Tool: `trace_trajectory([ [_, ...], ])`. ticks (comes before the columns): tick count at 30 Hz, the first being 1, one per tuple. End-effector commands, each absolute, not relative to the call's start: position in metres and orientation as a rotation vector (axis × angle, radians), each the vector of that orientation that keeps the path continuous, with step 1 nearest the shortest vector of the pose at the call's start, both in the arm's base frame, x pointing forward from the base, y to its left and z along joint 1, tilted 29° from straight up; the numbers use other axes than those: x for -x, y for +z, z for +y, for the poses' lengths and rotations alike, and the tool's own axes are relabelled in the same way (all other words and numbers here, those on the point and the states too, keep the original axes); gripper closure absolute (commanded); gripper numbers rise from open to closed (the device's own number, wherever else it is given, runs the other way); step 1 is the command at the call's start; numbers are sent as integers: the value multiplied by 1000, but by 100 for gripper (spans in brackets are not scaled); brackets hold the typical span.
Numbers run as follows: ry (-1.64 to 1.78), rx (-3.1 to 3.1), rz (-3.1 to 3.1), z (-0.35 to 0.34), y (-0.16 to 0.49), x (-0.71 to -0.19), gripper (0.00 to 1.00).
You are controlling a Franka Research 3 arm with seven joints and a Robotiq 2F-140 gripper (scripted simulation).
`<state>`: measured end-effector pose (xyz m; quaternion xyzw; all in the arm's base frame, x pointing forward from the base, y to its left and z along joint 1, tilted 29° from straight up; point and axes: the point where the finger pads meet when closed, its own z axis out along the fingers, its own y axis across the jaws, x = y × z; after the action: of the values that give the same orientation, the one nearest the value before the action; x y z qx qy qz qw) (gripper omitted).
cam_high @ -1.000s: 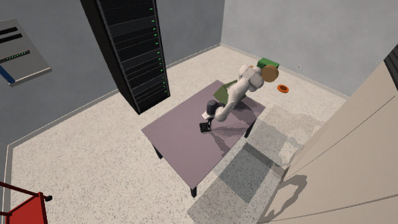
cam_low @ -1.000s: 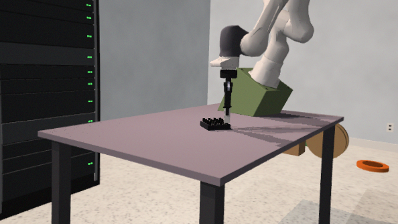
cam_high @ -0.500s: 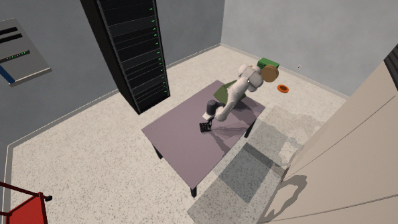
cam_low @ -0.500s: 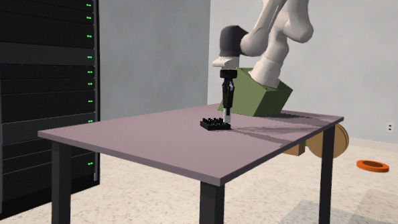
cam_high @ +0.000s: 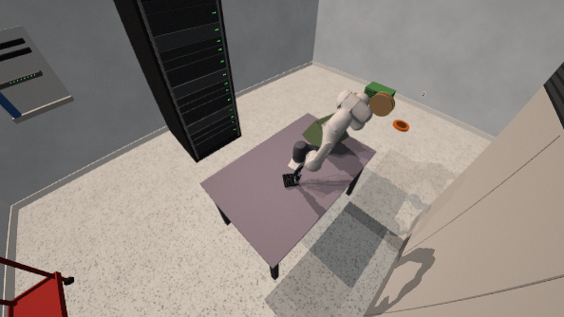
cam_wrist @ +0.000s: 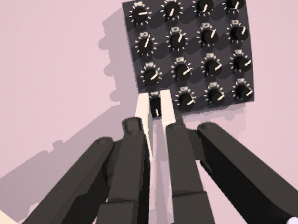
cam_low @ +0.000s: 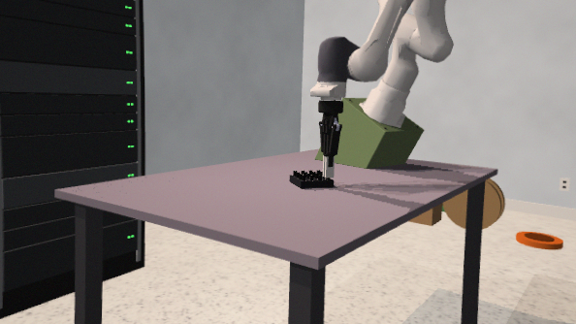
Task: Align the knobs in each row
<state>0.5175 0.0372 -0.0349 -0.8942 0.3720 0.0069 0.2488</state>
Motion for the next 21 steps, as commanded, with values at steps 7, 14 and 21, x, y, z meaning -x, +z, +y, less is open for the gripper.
trace_trajectory([
  [7, -12, 2469, 926, 37, -36, -517, 95],
  [14, -12, 2469, 926, 37, -36, -517, 95],
  [21, -12, 2469, 926, 37, -36, -517, 95],
])
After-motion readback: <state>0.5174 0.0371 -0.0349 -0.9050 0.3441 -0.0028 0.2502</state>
